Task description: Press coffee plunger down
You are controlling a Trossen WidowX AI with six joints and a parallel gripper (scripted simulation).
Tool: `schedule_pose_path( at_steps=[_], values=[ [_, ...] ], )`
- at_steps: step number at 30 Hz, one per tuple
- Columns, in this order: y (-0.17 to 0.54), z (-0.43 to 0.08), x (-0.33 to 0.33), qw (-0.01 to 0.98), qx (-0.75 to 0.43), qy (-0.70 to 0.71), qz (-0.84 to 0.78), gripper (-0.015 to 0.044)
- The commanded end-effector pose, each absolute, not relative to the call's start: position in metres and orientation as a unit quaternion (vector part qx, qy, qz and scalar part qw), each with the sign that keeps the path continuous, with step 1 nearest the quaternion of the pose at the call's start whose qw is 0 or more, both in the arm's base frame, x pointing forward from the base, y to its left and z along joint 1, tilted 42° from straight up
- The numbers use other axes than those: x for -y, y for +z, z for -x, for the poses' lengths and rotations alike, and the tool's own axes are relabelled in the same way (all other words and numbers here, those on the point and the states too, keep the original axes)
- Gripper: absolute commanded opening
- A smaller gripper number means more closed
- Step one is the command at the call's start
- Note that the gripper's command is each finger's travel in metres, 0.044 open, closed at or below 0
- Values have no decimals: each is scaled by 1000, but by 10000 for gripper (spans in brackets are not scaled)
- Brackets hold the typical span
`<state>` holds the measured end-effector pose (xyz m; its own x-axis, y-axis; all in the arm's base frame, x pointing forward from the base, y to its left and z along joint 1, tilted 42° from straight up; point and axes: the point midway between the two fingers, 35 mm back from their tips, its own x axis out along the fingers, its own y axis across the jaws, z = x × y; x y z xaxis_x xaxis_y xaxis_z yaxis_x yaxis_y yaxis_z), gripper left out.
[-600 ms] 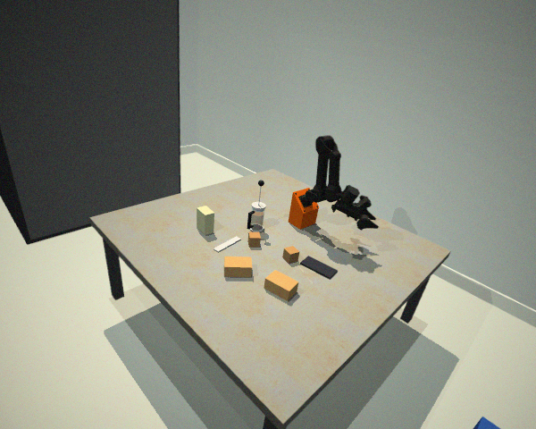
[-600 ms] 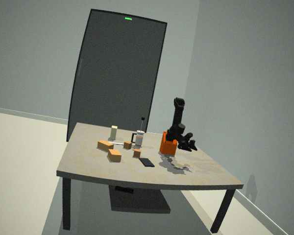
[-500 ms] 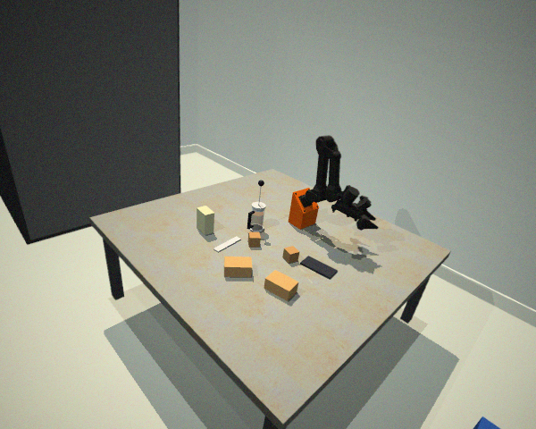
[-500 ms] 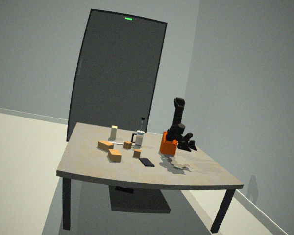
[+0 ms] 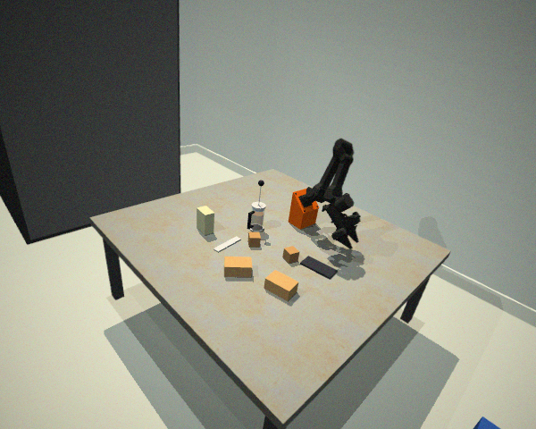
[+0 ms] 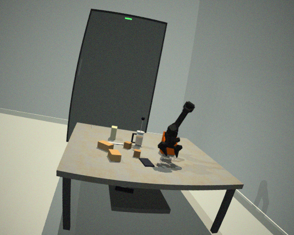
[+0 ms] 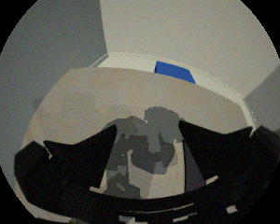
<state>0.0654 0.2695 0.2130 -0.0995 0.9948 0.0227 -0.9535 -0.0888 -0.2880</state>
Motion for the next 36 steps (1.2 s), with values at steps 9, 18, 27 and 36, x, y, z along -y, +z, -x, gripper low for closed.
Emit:
schedule_pose_path(
  at_steps=[9,18,27,36],
  values=[
    [174,-212,-200,820,-69,558,106,440],
    [149,-276,-94,895,-196,397,45,440],
    [129,-286,23,931,-282,223,-61,440],
    [119,-248,130,919,-317,54,-227,440]
  ],
)
